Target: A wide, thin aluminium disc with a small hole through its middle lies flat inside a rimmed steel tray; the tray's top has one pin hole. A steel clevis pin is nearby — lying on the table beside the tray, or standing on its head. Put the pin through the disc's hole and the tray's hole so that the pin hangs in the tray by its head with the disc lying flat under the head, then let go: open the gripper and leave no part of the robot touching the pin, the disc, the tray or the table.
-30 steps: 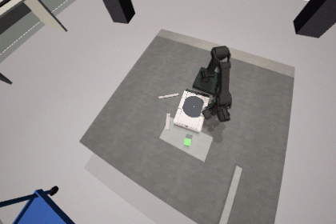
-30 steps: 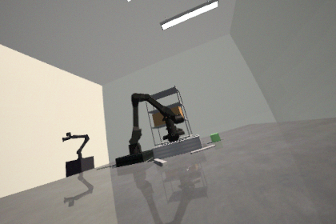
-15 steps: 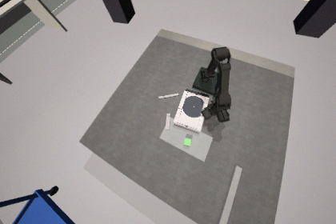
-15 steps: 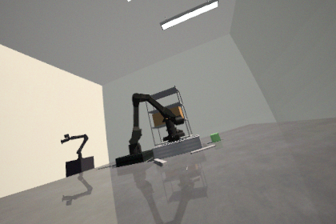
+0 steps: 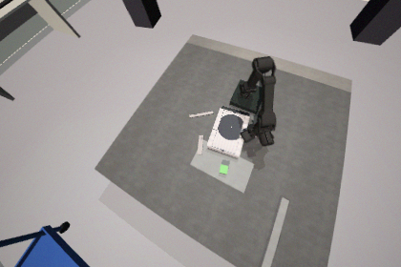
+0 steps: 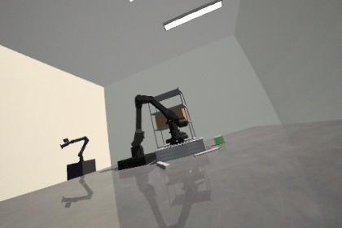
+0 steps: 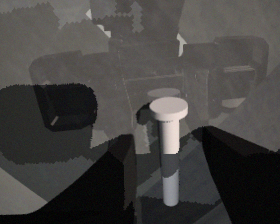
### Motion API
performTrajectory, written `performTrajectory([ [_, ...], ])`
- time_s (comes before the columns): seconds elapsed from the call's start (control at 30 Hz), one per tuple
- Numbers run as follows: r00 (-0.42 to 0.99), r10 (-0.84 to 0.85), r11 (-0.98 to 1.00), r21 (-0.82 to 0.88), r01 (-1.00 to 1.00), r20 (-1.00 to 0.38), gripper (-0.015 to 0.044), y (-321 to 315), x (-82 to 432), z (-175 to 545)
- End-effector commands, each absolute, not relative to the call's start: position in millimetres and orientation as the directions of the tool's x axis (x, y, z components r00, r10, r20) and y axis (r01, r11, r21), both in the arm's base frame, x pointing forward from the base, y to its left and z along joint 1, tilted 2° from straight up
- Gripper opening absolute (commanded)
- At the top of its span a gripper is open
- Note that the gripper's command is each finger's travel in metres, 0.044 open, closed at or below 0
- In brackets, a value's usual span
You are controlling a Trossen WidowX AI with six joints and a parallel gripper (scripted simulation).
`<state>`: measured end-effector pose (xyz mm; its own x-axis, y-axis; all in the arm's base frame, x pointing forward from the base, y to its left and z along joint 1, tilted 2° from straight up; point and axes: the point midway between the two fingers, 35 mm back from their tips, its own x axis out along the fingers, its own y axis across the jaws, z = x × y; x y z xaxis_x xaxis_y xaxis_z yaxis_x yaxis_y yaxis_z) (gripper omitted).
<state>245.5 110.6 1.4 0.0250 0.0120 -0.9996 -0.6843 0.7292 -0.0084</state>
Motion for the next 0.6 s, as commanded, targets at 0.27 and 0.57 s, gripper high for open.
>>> performTrajectory([
  [0.27,-0.228,-0.219,0.730,-0.004,-0.684,-0.949,0.0160,117.2,252.0,9.6],
  [0.57,-0.228,-0.219,0.730,-0.004,-0.684,-0.949,0.0160,117.4,252.1,8.4],
])
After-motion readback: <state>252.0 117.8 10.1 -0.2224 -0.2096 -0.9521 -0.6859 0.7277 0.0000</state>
